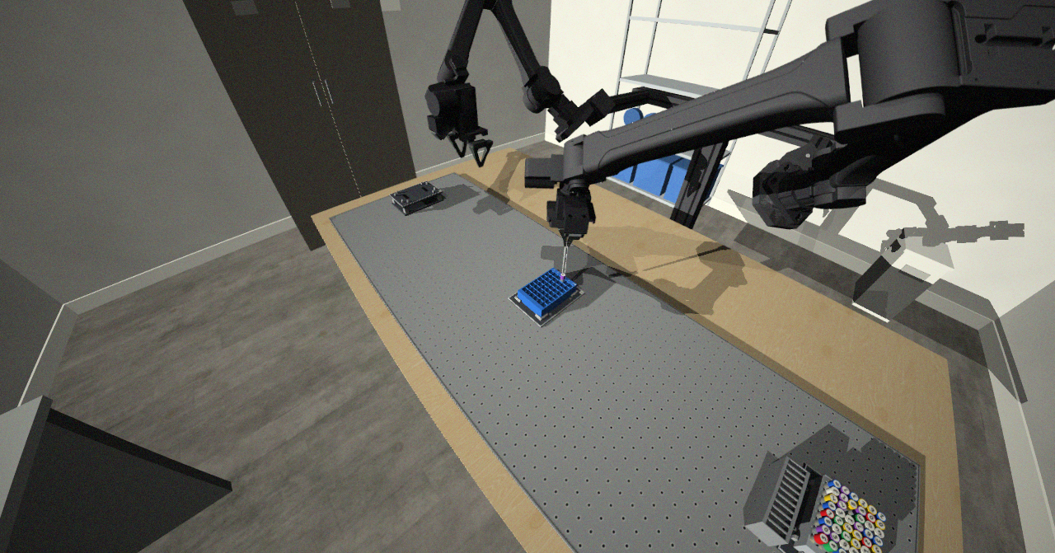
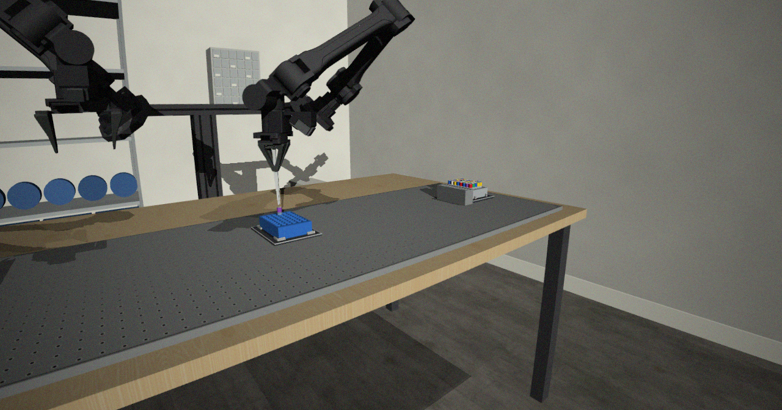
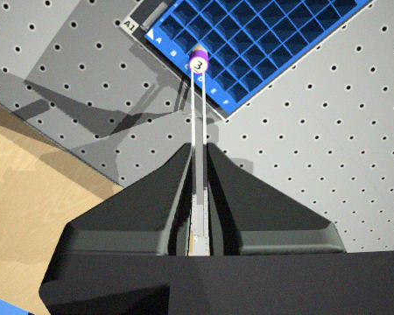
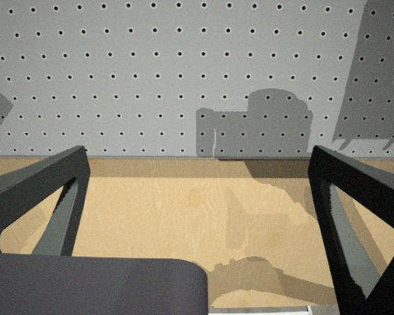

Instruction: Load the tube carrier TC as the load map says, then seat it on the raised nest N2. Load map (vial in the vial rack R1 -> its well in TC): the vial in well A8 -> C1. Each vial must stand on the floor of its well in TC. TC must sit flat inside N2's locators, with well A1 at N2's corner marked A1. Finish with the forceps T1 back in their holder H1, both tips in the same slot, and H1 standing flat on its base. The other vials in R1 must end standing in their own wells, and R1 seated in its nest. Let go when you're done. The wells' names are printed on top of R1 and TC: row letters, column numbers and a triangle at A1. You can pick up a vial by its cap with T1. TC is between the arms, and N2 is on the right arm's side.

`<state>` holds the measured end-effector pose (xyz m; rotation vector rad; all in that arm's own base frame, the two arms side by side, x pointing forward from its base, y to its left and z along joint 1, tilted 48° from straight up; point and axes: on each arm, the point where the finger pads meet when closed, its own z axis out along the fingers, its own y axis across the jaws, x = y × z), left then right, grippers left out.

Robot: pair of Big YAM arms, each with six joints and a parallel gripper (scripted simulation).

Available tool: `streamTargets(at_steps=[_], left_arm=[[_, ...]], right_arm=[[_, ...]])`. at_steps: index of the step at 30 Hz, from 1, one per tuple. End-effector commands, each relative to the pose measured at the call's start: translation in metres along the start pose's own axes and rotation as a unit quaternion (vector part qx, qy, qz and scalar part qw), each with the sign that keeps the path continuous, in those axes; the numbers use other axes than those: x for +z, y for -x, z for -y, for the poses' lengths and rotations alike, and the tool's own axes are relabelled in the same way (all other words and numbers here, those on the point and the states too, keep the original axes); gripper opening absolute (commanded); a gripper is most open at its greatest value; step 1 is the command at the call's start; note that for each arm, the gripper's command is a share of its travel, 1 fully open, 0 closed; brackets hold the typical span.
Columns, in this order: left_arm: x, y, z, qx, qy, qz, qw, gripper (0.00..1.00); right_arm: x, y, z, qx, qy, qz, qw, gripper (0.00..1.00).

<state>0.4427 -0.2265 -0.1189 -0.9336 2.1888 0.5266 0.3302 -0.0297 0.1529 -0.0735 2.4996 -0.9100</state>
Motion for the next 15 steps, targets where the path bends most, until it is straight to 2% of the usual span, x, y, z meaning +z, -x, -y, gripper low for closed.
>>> streamTargets(at_steps=[1, 3, 4, 6, 8, 15], left_arm=[[-0.020, 0.000, 0.014, -0.005, -0.017, 0.001, 1.000, 0.07], [-0.020, 0.000, 0.014, -0.005, -0.016, 0.000, 1.000, 0.07], [-0.012, 0.007, 0.000, 0.017, -0.004, -0.002, 1.000, 0.07], [-0.005, 0.015, 0.000, 0.029, -0.005, -0.004, 1.000, 0.07], [-0.005, 0.015, 0.000, 0.029, -0.005, -0.004, 1.000, 0.07], [-0.005, 0.024, -0.008, 0.122, -0.009, -0.007, 0.992, 0.07]], right_arm=[[-0.004, 0.008, 0.003, 0.009, 0.000, 0.006, 1.000, 1.00], [-0.004, 0.008, 0.003, 0.009, 0.000, 0.006, 1.000, 1.00], [-0.004, 0.008, 0.003, 0.009, 0.000, 0.006, 1.000, 1.00], [-0.004, 0.008, 0.003, 0.009, 0.000, 0.006, 1.000, 1.00], [-0.004, 0.008, 0.003, 0.009, 0.000, 0.006, 1.000, 1.00], [-0.004, 0.008, 0.003, 0.009, 0.000, 0.006, 1.000, 1.00]])
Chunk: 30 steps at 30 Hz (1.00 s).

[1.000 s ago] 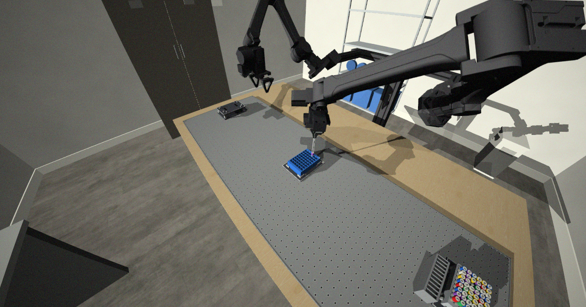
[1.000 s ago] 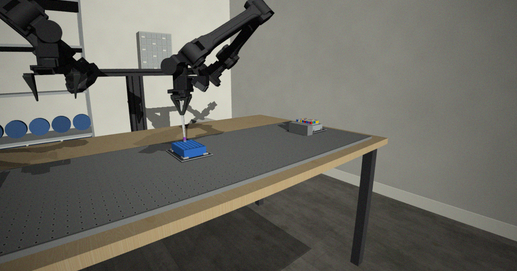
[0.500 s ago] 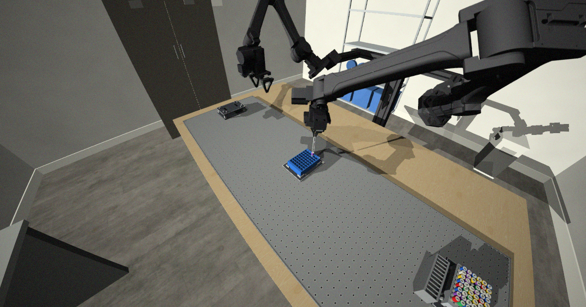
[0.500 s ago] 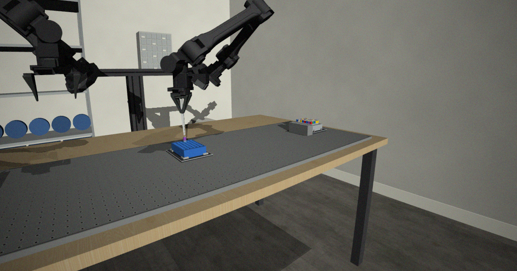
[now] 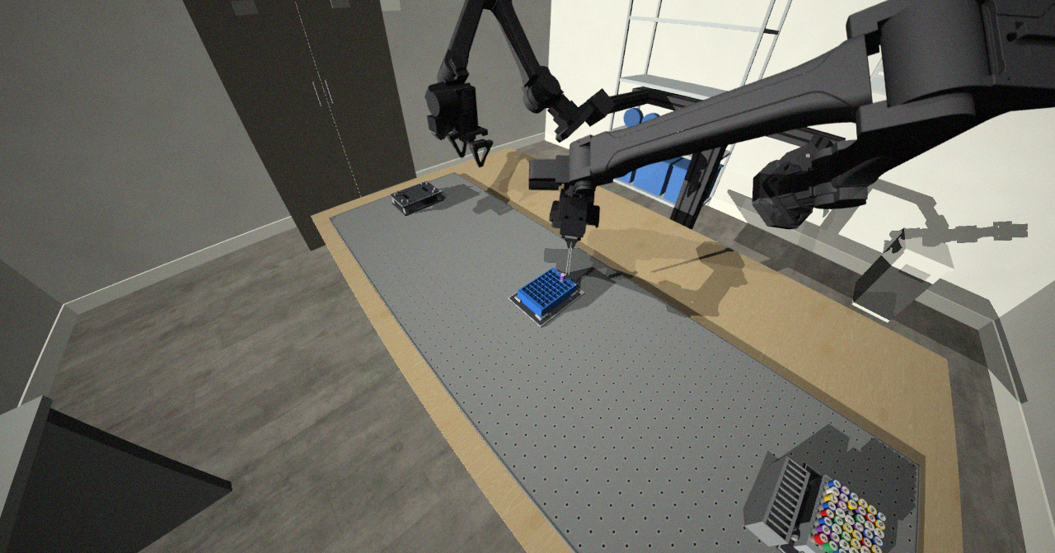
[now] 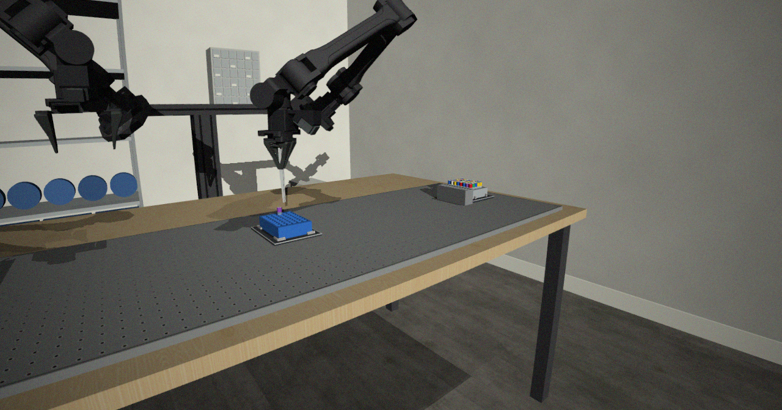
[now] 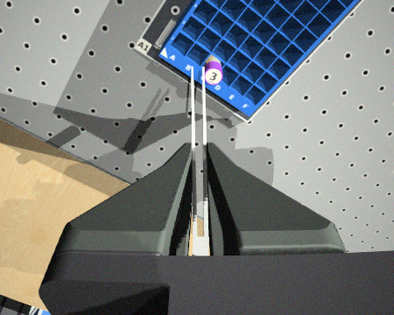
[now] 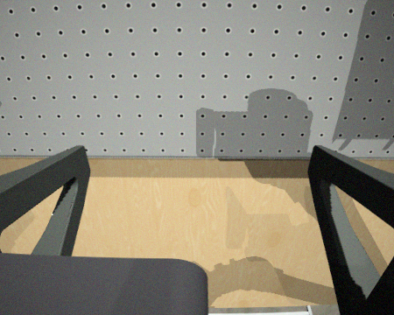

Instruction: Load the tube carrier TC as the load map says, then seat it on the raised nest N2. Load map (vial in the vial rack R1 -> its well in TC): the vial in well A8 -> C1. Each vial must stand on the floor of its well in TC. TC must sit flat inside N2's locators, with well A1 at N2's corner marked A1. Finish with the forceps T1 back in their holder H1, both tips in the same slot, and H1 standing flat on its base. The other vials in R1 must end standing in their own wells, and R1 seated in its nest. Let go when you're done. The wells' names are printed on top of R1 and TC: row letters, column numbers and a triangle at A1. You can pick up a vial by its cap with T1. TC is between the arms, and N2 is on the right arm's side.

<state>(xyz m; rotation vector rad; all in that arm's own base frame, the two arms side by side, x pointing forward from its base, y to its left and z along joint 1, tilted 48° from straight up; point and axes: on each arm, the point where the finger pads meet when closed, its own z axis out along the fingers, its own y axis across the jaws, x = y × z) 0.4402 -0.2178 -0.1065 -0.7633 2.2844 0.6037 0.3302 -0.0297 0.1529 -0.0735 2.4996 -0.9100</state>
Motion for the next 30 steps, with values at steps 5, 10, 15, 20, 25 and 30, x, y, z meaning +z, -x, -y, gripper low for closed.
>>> streamTargets(at_steps=[5, 10, 15, 20, 25, 30], left_arm=[[-0.001, 0.018, -0.007, 0.108, -0.012, -0.003, 0.994, 0.07], [-0.001, 0.021, -0.011, 0.147, -0.013, -0.003, 0.989, 0.07], [-0.001, 0.027, -0.017, 0.213, -0.013, -0.004, 0.977, 0.07], [-0.001, 0.033, -0.023, 0.278, -0.013, -0.004, 0.961, 0.07], [-0.002, 0.038, -0.030, 0.297, -0.012, -0.005, 0.955, 0.07], [-0.002, 0.042, -0.034, 0.297, -0.010, -0.004, 0.955, 0.07]], right_arm=[[-0.004, 0.008, 0.003, 0.009, 0.000, 0.006, 1.000, 1.00], [-0.004, 0.008, 0.003, 0.009, 0.000, 0.006, 1.000, 1.00], [-0.004, 0.008, 0.003, 0.009, 0.000, 0.006, 1.000, 1.00], [-0.004, 0.008, 0.003, 0.009, 0.000, 0.006, 1.000, 1.00], [-0.004, 0.008, 0.003, 0.009, 0.000, 0.006, 1.000, 1.00], [-0.004, 0.008, 0.003, 0.009, 0.000, 0.006, 1.000, 1.00]])
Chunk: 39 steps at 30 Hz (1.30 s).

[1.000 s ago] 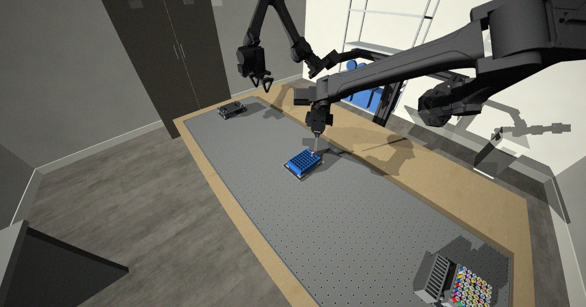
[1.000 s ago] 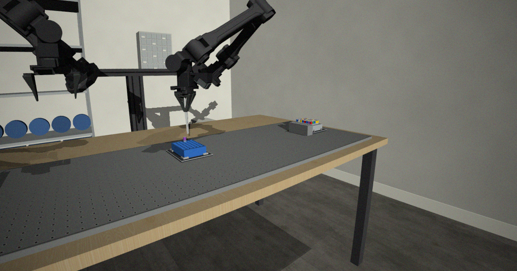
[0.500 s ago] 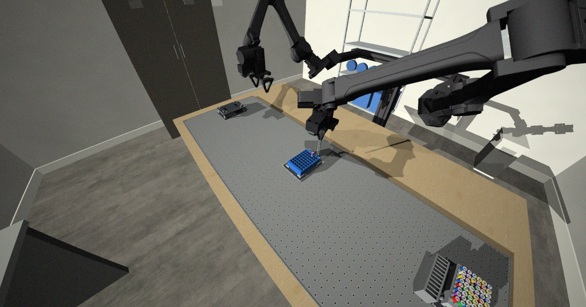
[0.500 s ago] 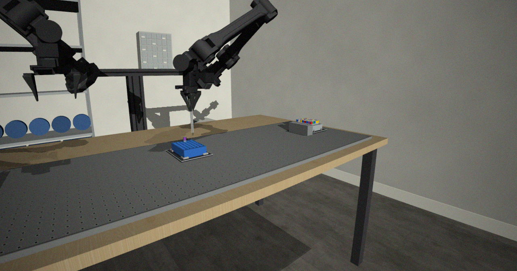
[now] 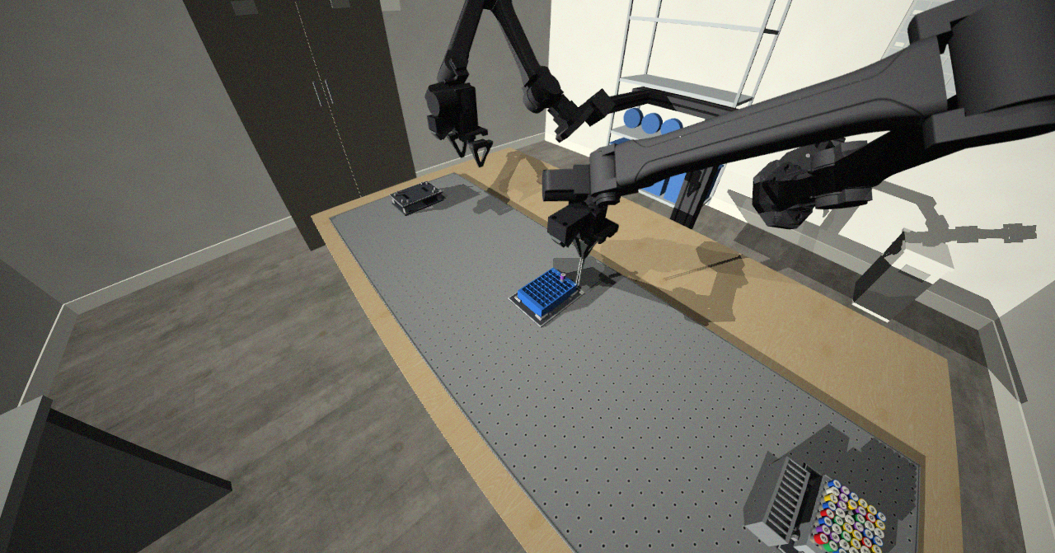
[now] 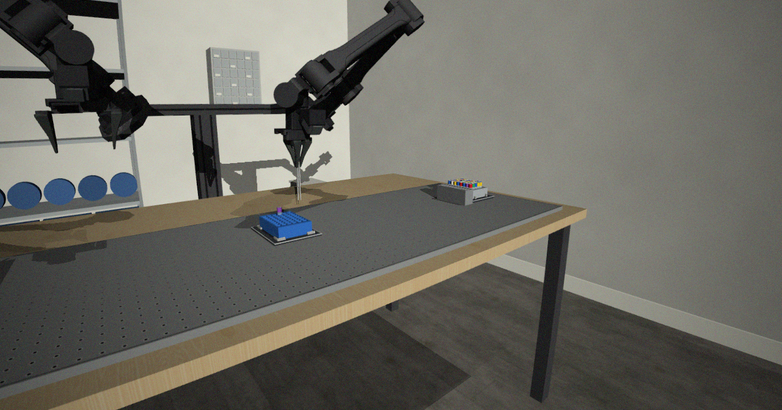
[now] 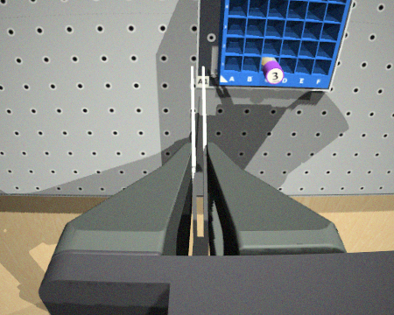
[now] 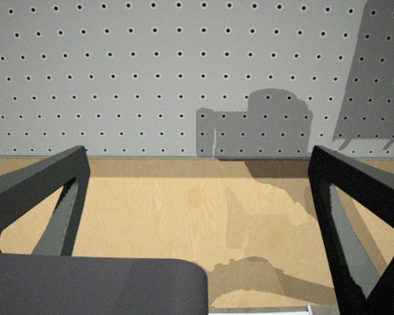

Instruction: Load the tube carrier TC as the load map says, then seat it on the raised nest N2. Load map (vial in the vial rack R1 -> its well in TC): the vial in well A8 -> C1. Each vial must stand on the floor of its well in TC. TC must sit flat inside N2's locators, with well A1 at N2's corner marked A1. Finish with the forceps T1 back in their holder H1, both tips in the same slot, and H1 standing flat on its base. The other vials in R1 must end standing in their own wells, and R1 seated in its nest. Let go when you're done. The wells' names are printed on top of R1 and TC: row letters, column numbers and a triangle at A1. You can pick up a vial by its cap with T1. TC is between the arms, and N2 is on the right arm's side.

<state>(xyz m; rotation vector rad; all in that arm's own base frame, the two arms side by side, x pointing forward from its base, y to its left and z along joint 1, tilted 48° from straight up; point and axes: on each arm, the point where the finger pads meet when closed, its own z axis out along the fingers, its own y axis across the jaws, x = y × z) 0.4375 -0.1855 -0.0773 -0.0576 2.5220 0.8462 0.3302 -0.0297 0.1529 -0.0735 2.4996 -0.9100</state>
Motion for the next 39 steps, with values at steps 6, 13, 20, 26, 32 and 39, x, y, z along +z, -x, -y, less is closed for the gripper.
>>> streamTargets(at_steps=[6, 13, 20, 26, 32, 39], left_arm=[[0.000, 0.009, -0.019, 0.004, 0.000, 0.000, 1.000, 0.07], [-0.001, 0.010, -0.028, 0.004, 0.001, 0.001, 1.000, 0.07], [-0.001, 0.012, -0.039, 0.003, 0.003, 0.000, 1.000, 0.07], [-0.001, 0.013, -0.048, 0.002, 0.004, -0.001, 1.000, 0.07], [-0.006, 0.009, -0.046, 0.014, 0.001, 0.003, 1.000, 0.07], [-0.002, 0.016, -0.066, 0.003, 0.005, -0.001, 1.000, 0.07]], right_arm=[[-0.004, 0.008, 0.003, 0.009, 0.000, 0.006, 1.000, 1.00], [-0.004, 0.008, 0.003, 0.009, 0.000, 0.006, 1.000, 1.00], [-0.004, 0.008, 0.003, 0.009, 0.000, 0.006, 1.000, 1.00], [-0.004, 0.008, 0.003, 0.009, 0.000, 0.006, 1.000, 1.00], [-0.004, 0.008, 0.003, 0.009, 0.000, 0.006, 1.000, 1.00], [-0.004, 0.008, 0.003, 0.009, 0.000, 0.006, 1.000, 1.00]])
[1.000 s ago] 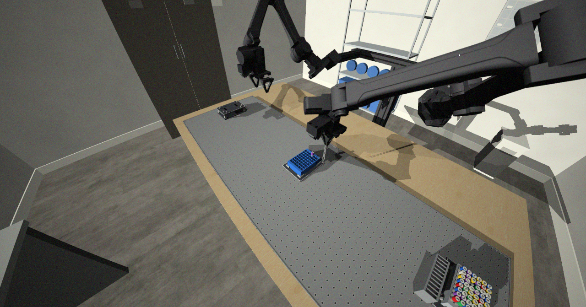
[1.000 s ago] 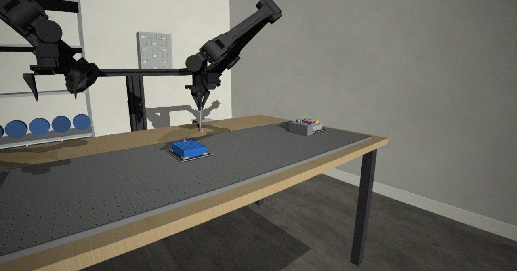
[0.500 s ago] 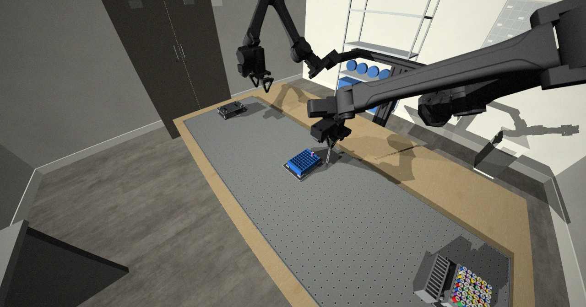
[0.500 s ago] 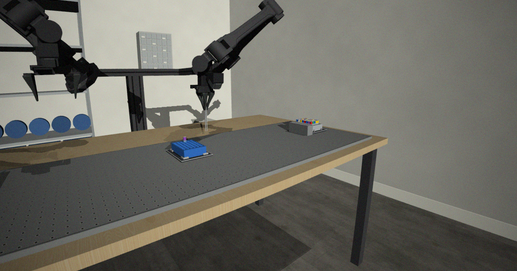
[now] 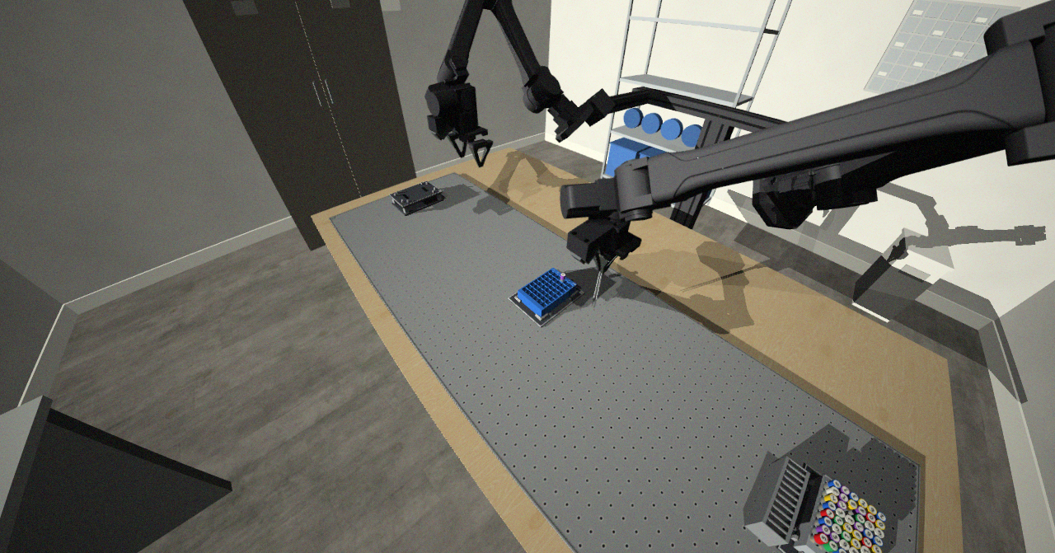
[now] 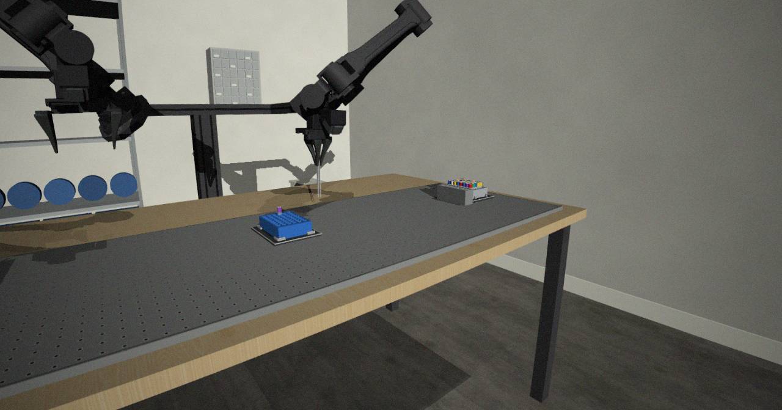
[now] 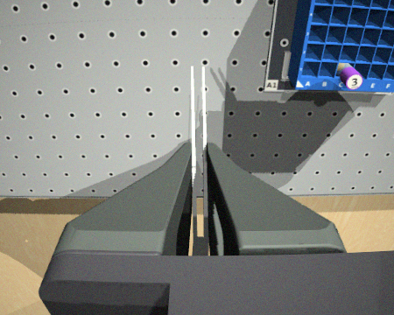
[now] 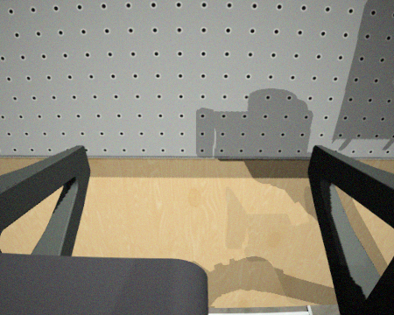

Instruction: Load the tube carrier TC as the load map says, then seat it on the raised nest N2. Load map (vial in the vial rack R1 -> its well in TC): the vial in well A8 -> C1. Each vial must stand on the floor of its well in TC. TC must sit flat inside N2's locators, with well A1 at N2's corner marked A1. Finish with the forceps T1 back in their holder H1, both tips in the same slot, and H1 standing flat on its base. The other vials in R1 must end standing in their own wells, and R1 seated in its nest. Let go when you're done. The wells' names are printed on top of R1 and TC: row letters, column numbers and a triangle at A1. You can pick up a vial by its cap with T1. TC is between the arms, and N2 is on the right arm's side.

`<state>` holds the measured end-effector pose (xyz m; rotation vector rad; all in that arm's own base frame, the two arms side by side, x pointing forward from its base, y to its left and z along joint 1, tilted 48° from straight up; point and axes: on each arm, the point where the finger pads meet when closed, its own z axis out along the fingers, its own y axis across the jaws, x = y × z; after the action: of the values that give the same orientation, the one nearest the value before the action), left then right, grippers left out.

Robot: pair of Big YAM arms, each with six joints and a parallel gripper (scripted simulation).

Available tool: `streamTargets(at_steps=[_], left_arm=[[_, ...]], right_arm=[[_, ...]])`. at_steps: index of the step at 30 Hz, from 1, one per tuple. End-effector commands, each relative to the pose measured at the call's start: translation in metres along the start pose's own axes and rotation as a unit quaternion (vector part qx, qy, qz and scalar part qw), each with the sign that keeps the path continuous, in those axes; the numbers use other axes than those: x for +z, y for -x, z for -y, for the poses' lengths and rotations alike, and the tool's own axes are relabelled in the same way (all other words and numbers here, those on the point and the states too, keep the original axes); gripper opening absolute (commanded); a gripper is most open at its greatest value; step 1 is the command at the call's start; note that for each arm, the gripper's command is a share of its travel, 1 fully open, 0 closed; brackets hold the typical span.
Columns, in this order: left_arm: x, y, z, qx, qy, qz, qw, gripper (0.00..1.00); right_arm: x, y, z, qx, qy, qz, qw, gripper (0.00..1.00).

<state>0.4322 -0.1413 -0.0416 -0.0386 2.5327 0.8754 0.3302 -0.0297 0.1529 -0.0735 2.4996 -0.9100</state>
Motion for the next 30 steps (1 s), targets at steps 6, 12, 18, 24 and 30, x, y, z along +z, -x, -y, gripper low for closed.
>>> streamTargets(at_steps=[6, 12, 18, 24, 30], left_arm=[[-0.001, 0.010, -0.020, -0.009, -0.002, 0.005, 1.000, 0.07], [-0.001, 0.010, -0.027, -0.009, -0.002, 0.005, 1.000, 0.07], [-0.001, 0.011, -0.036, -0.009, -0.001, 0.004, 1.000, 0.07], [-0.002, 0.012, -0.046, -0.009, -0.002, 0.004, 1.000, 0.07], [-0.002, 0.013, -0.053, -0.009, -0.002, 0.004, 1.000, 0.07]], right_arm=[[-0.004, 0.008, 0.003, 0.009, 0.000, 0.006, 1.000, 1.00], [-0.004, 0.008, 0.003, 0.009, 0.000, 0.006, 1.000, 1.00], [-0.004, 0.008, 0.003, 0.009, 0.000, 0.006, 1.000, 1.00], [-0.004, 0.008, 0.003, 0.009, 0.000, 0.006, 1.000, 1.00], [-0.004, 0.008, 0.003, 0.009, 0.000, 0.006, 1.000, 1.00]])
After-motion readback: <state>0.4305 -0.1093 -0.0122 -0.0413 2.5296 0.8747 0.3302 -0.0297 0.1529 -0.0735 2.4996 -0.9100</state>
